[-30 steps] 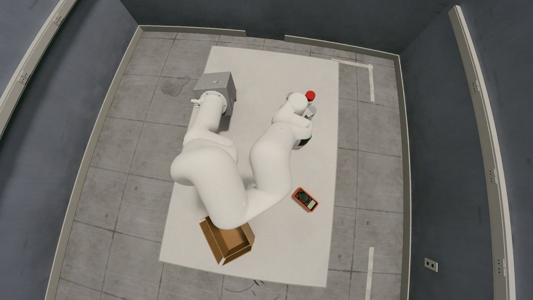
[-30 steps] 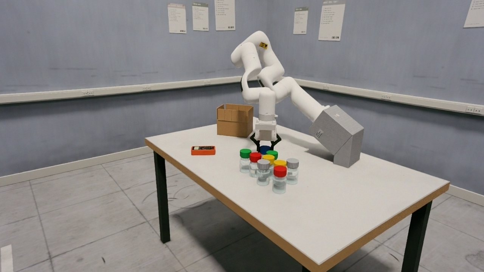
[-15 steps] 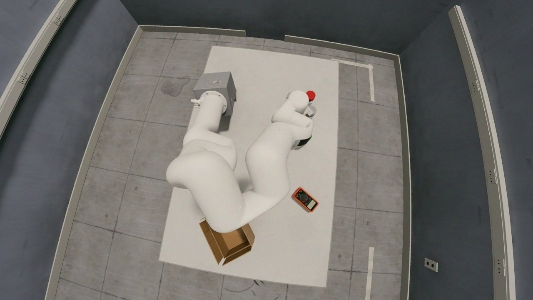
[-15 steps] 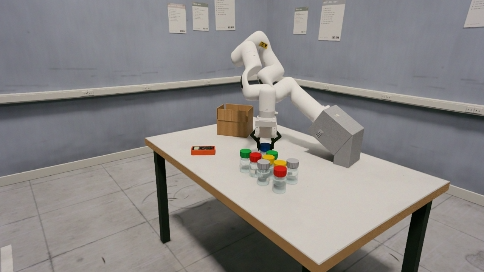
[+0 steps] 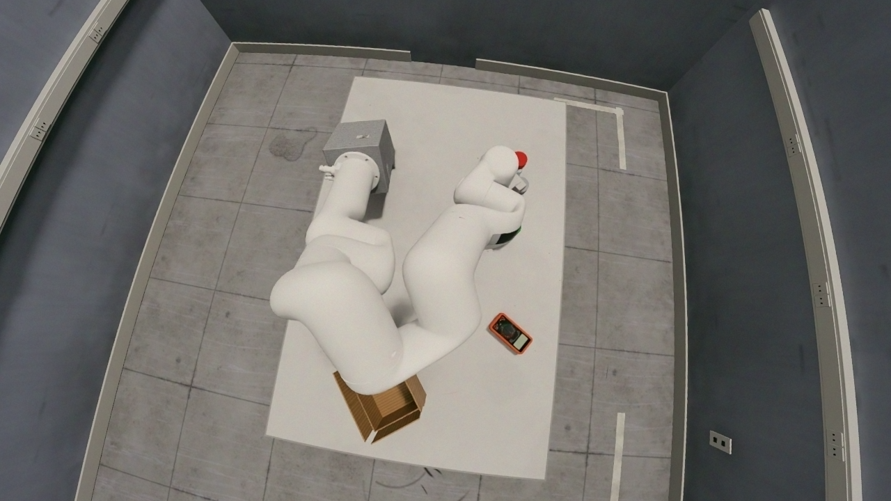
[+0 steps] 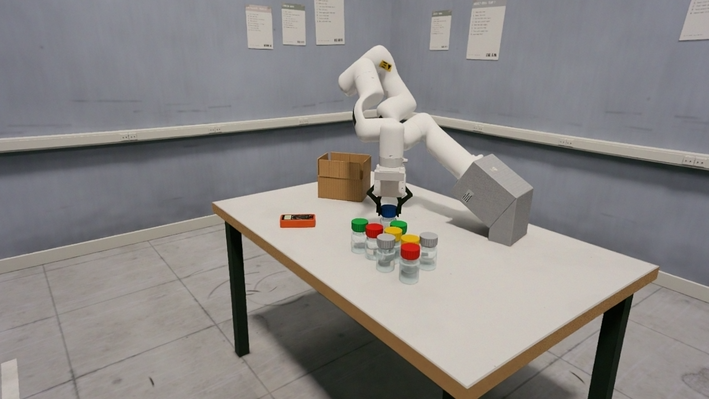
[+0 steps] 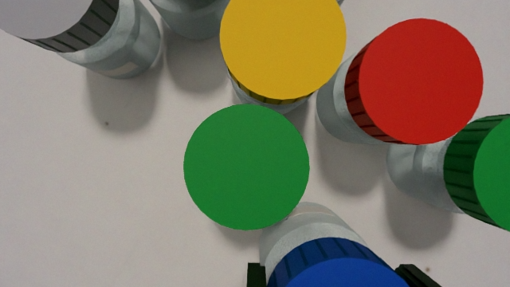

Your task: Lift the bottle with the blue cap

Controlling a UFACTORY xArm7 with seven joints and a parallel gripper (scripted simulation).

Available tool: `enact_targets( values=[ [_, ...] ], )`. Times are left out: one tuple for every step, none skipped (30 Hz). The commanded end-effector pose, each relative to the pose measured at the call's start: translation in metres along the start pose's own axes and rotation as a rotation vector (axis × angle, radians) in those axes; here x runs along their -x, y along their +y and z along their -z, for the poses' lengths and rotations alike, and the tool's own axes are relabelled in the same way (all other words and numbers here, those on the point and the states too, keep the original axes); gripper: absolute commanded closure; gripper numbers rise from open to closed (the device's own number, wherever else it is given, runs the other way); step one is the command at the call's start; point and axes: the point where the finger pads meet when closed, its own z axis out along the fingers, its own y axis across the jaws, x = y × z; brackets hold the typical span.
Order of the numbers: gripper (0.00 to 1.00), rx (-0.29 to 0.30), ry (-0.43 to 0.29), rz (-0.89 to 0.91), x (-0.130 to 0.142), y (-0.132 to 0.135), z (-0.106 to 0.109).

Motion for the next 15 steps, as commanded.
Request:
enact_targets(
  values=[
    [1.00,0.001,0.004,0.001,-0.001,0.000,0.007],
    [1.00,0.001,0.004,0.001,-0.001,0.000,0.008],
    [1.00,0.001,0.004,0.001,-0.001,0.000,0.009],
    [1.00,0.001,0.004,0.001,-0.001,0.000,0.010],
    [1.00,0.001,0.004,0.001,-0.001,0.000,0.011],
    [1.00,0.001,0.004,0.001,-0.001,0.000,0.012],
    [1.00,0.001,0.004,0.001,-0.001,0.000,0.014],
    [1.00,0.001,0.004,0.001,-0.001,0.000,0.016],
    [1.00,0.001,0.004,0.001,-0.001,0.000,0.016],
    [1.00,0.001,0.004,0.001,-0.001,0.000,0.016],
    [1.00,0.001,0.004,0.001,-0.001,0.000,0.018],
    [1.00,0.001,0.004,0.001,-0.001,0.000,0.019],
    [1.00,0.001,0.004,0.001,-0.001,0.000,0.020],
    [1.00,0.001,0.004,0.001,-0.001,0.000,0.021],
    [1.00,0.001,0.004,0.001,-0.001,0.000,0.022]
  ],
)
